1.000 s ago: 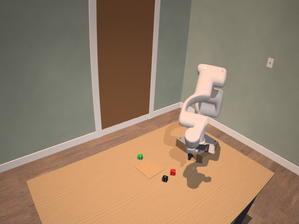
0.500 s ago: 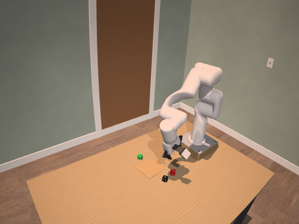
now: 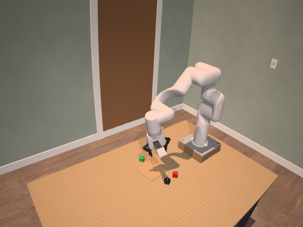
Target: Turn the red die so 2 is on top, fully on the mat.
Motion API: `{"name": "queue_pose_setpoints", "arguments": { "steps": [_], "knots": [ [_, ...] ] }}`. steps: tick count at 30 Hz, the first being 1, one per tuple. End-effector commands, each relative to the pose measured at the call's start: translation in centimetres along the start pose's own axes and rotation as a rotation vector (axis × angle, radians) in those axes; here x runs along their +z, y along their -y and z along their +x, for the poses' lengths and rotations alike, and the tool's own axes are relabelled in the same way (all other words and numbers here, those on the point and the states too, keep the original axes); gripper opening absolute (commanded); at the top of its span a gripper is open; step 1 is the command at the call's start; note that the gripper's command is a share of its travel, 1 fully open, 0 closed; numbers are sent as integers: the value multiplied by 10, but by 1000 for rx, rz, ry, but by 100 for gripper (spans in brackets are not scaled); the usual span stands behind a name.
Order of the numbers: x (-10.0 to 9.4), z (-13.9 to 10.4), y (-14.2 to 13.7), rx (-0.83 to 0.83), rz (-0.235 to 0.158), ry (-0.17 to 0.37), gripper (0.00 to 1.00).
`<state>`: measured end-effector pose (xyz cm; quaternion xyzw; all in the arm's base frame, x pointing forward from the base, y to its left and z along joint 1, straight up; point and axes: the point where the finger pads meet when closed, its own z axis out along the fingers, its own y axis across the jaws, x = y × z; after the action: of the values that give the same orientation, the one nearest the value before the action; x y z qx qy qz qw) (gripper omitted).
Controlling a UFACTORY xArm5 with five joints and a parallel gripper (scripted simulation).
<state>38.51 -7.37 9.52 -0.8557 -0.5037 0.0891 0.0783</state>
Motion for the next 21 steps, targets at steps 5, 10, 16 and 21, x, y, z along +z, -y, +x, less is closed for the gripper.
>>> {"name": "queue_pose_setpoints", "arguments": {
  "steps": [5, 10, 16, 21],
  "knots": [
    [-2, -54, -45, 250, -118, -73, 100],
    [-4, -90, -64, 396, -182, -111, 100],
    [-5, -103, -70, 447, -204, -124, 100],
    [-5, -103, -70, 447, -204, -124, 100]
  ]
}}
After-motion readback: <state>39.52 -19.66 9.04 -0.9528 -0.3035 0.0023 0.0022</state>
